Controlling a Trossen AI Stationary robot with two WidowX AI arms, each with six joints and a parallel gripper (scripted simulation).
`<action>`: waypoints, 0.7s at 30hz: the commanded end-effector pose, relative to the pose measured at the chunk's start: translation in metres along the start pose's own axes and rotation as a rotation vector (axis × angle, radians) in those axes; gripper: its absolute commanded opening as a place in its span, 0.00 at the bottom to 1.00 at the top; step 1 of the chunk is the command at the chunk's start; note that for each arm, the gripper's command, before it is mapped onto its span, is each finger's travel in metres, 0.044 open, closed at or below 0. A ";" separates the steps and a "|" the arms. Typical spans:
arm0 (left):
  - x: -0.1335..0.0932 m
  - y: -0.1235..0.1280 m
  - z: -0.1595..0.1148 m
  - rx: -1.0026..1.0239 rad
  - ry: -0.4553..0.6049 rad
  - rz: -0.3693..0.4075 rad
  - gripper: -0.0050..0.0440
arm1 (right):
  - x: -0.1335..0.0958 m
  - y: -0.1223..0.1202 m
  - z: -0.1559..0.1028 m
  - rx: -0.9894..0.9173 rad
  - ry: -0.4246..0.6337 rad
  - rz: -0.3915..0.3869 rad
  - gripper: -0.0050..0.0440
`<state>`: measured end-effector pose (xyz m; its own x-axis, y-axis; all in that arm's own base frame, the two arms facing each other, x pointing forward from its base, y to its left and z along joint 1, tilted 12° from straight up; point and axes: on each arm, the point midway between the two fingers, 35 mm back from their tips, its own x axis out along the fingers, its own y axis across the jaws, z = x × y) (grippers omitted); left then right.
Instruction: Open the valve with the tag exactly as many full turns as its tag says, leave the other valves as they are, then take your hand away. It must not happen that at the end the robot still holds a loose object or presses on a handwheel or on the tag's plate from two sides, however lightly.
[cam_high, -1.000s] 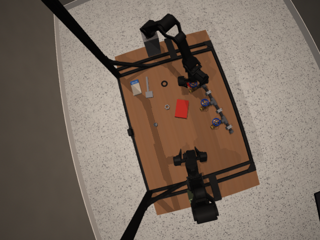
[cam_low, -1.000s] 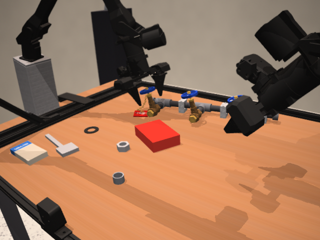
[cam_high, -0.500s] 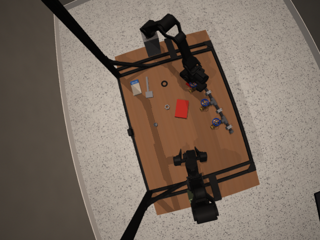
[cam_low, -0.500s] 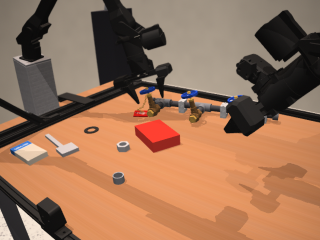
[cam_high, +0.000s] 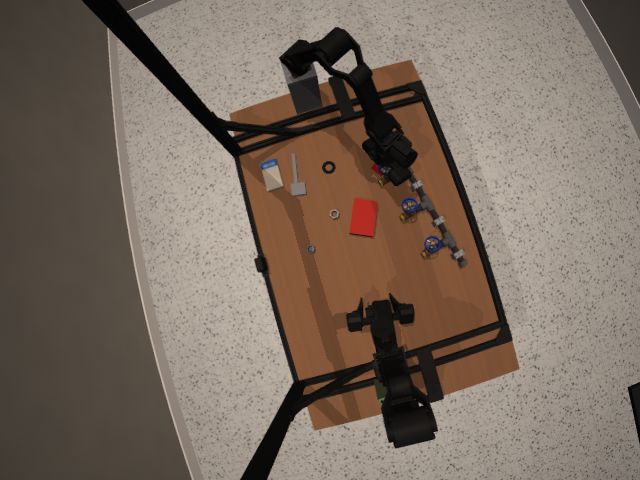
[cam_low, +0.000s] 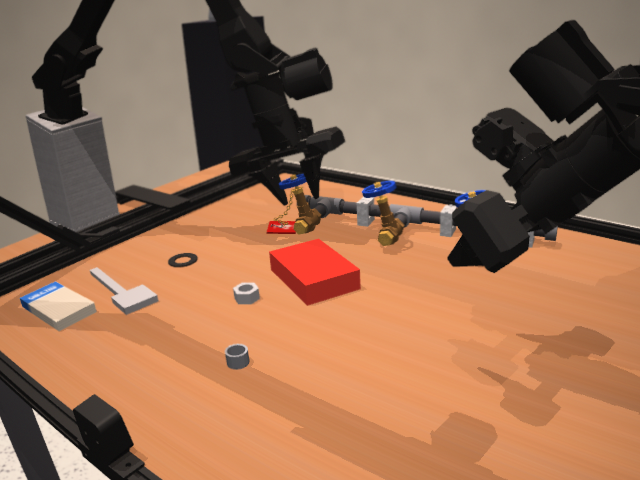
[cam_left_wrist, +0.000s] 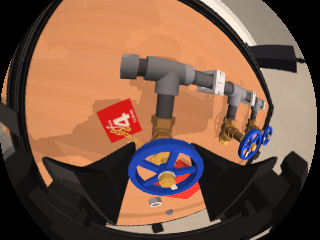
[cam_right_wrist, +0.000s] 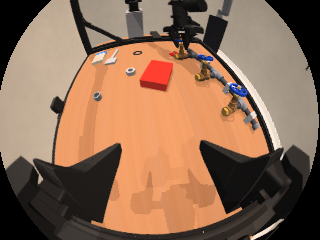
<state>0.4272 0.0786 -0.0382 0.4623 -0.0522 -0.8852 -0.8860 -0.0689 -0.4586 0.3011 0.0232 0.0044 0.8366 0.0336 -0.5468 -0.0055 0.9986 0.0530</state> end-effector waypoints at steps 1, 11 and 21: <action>-0.001 0.000 0.000 -0.003 0.000 0.000 0.48 | 0.000 0.000 0.000 0.000 0.000 0.000 0.92; -0.001 0.000 0.000 -0.003 0.000 0.000 0.23 | 0.000 0.000 0.000 0.000 0.000 0.000 0.92; -0.001 0.000 0.000 -0.003 0.000 0.000 0.10 | 0.000 0.000 0.000 0.000 0.000 0.000 0.92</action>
<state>0.4275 0.0786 -0.0381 0.4640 -0.0523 -0.8843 -0.8850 -0.0699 -0.4603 0.3011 0.0232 0.0044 0.8366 0.0336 -0.5468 -0.0055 0.9986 0.0530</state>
